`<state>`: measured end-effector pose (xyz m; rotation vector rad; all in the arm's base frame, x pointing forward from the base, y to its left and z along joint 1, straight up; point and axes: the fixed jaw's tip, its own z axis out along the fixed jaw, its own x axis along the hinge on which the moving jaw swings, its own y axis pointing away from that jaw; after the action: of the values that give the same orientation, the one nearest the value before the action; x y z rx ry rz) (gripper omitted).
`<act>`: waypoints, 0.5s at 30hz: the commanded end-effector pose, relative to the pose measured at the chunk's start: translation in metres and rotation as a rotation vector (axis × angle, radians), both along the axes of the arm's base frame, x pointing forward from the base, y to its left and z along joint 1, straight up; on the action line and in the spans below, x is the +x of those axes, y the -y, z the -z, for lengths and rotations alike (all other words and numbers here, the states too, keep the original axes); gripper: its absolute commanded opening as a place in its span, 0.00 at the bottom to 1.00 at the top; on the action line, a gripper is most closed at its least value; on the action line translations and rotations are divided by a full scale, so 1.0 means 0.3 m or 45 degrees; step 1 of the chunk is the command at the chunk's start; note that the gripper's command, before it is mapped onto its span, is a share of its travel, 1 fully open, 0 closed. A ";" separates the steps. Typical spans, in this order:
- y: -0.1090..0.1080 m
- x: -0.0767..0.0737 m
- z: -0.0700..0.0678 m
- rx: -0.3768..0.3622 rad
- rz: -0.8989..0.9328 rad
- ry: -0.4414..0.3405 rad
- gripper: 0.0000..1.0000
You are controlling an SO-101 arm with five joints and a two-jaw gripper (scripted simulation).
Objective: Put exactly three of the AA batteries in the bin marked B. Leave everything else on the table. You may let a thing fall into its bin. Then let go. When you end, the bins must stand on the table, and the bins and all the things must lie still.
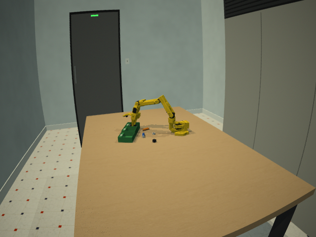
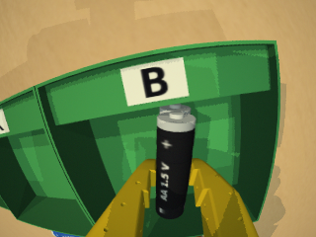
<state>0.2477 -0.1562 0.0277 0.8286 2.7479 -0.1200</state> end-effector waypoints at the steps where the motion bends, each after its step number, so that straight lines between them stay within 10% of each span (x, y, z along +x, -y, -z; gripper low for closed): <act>1: 0.016 0.011 -0.037 -0.039 -0.001 0.055 0.08; 15: 0.016 0.011 -0.037 -0.039 -0.001 0.055 0.16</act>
<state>0.2478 -0.1561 0.0278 0.8281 2.7471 -0.1199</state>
